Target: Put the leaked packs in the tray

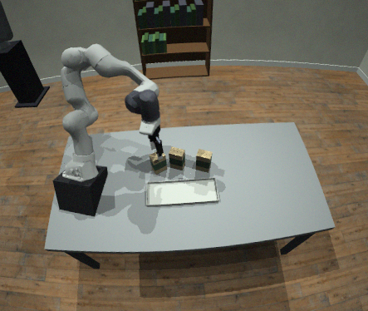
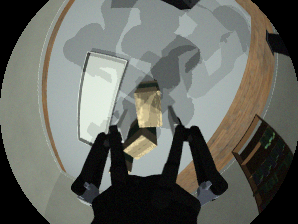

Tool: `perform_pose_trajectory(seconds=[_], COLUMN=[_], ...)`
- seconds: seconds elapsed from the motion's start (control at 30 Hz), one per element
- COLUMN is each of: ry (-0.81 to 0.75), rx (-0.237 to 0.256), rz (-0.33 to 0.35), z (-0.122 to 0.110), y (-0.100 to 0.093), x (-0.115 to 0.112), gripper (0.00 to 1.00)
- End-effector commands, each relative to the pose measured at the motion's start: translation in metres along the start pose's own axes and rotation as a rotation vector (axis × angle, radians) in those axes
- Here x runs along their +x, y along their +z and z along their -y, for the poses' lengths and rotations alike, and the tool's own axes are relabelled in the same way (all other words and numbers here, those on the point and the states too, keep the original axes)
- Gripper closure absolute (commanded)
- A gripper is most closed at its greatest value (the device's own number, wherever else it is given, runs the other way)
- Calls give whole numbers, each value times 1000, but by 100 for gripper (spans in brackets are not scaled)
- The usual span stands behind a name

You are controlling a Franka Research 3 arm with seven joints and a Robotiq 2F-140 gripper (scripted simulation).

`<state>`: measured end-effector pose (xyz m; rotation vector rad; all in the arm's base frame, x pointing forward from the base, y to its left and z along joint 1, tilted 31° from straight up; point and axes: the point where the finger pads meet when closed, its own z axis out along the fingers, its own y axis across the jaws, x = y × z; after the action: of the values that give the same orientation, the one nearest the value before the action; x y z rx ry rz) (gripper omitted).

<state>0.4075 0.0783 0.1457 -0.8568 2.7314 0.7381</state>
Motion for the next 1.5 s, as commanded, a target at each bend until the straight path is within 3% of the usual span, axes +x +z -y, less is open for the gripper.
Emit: perform_pose_trajectory(seconds=[0.0,0.97,1.47], ry=[-4,-4,-4], rx=[-2,-2,-2], rz=[-1,-1,-1], z=[-1,-1,-2], y=[2,7,38], x=[0,1,1], gripper=[45,45,45])
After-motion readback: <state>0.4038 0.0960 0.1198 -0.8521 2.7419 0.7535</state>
